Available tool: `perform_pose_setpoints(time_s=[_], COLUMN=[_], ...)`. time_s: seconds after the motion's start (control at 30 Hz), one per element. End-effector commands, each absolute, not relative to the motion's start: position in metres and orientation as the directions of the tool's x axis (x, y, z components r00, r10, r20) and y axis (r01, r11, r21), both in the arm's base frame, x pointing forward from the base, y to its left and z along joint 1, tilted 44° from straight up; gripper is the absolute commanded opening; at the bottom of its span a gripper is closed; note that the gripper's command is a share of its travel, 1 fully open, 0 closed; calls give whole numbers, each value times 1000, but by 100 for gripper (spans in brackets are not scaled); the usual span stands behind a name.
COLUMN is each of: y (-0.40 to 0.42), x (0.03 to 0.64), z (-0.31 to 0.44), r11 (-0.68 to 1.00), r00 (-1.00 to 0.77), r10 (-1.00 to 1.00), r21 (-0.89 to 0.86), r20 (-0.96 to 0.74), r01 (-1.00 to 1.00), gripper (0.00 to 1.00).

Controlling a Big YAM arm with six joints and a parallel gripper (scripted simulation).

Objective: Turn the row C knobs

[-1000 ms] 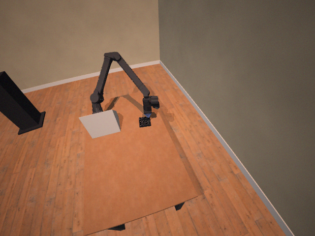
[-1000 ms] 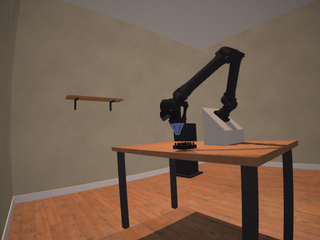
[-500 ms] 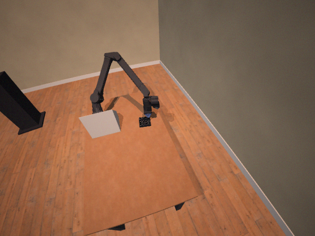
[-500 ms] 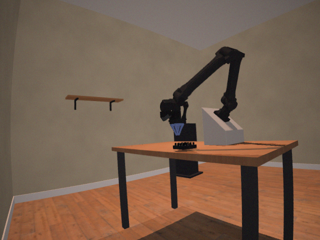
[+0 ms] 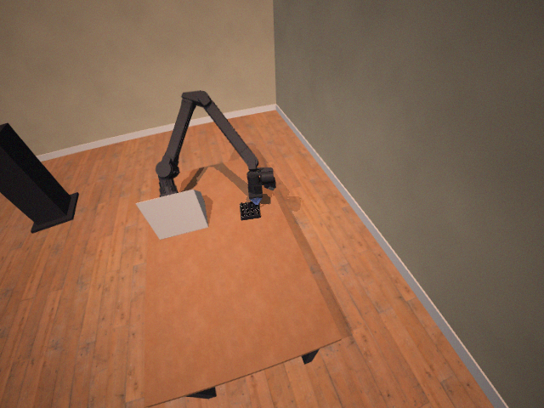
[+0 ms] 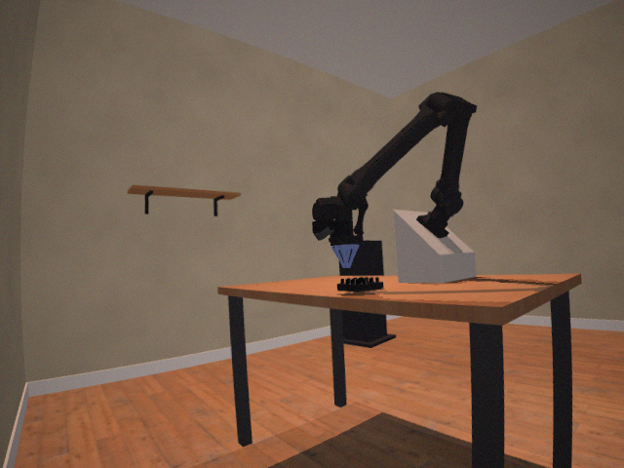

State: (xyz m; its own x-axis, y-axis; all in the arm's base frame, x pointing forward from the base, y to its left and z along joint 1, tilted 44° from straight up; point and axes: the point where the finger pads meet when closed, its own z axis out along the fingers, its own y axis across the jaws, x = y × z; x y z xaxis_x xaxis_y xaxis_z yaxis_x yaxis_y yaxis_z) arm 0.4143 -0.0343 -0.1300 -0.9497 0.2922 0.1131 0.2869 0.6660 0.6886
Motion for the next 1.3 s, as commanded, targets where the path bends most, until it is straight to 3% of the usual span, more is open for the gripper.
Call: perform_pose_setpoints(time_s=[0.0,1.27], y=[-29,-12], x=[414,418], z=[-136,-155], r11=[659,658], r00=[-946,-945], r10=[299,302], r21=[689,689], r20=[128,129], r01=[301,304], gripper=[20,20])
